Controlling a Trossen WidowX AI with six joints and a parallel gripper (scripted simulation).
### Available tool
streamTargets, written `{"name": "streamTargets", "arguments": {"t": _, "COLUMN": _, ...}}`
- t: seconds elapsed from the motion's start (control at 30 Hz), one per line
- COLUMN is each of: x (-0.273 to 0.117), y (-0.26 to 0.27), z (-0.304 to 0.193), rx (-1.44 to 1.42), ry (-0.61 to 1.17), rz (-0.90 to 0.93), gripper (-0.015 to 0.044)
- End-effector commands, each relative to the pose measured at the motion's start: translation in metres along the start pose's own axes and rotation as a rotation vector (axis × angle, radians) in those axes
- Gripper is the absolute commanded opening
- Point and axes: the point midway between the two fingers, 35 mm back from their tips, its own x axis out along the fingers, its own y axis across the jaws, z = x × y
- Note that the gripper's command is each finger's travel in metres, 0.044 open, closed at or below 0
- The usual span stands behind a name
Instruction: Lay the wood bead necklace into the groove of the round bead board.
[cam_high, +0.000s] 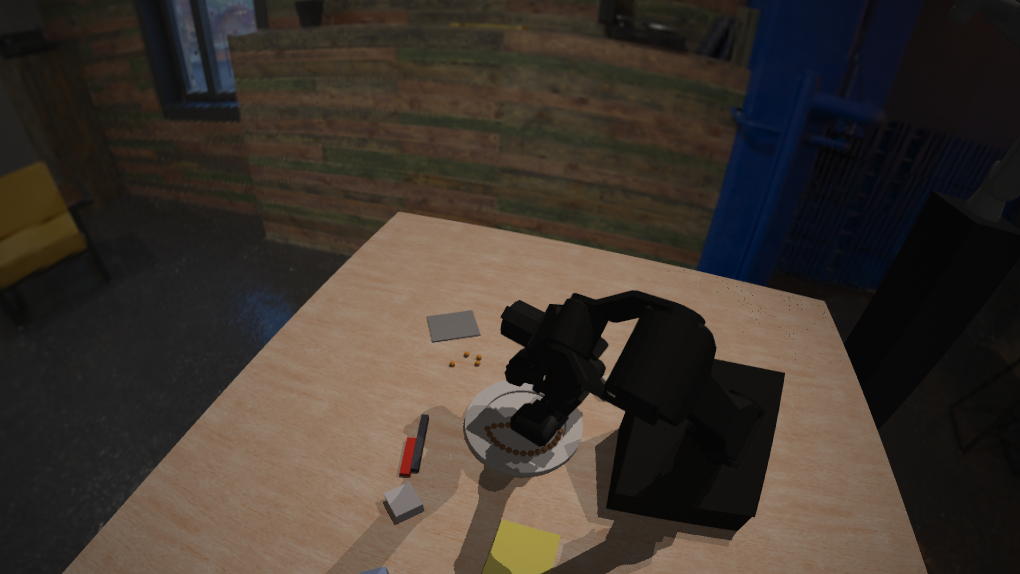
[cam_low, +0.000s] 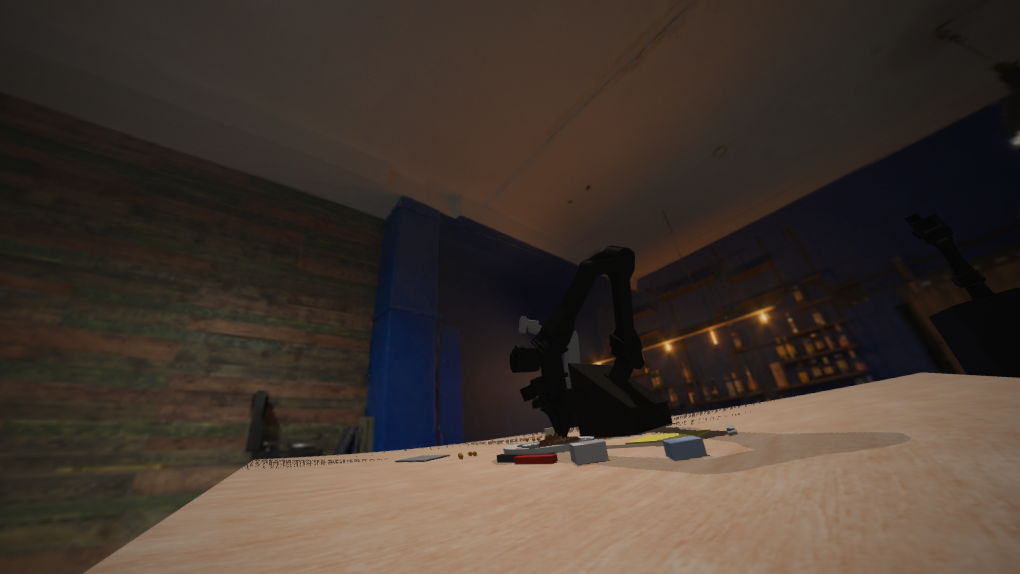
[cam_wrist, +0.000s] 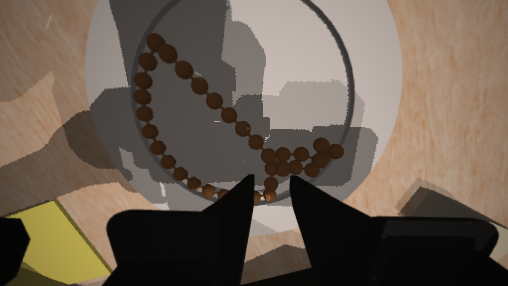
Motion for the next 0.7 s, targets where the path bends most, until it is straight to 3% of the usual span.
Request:
{"name": "streamTargets", "arguments": {"t": 0.0, "x": 0.0047, "y": 0.0003, "z": -0.0029, "rx": 0.008, "ry": 0.008, "rz": 0.004, "gripper": 0.0120}}
{"name": "streamTargets", "arguments": {"t": 0.1, "x": 0.0047, "y": 0.0003, "z": -0.0029, "rx": 0.008, "ry": 0.008, "rz": 0.004, "gripper": 0.0120}}
{"name": "streamTargets", "arguments": {"t": 0.27, "x": 0.0025, "y": -0.0002, "z": -0.0012, "rx": 0.002, "ry": 0.003, "rz": 0.000, "gripper": 0.0000}}
{"name": "streamTargets", "arguments": {"t": 0.67, "x": 0.0025, "y": -0.0002, "z": -0.0012, "rx": 0.002, "ry": 0.003, "rz": 0.000, "gripper": 0.0000}}
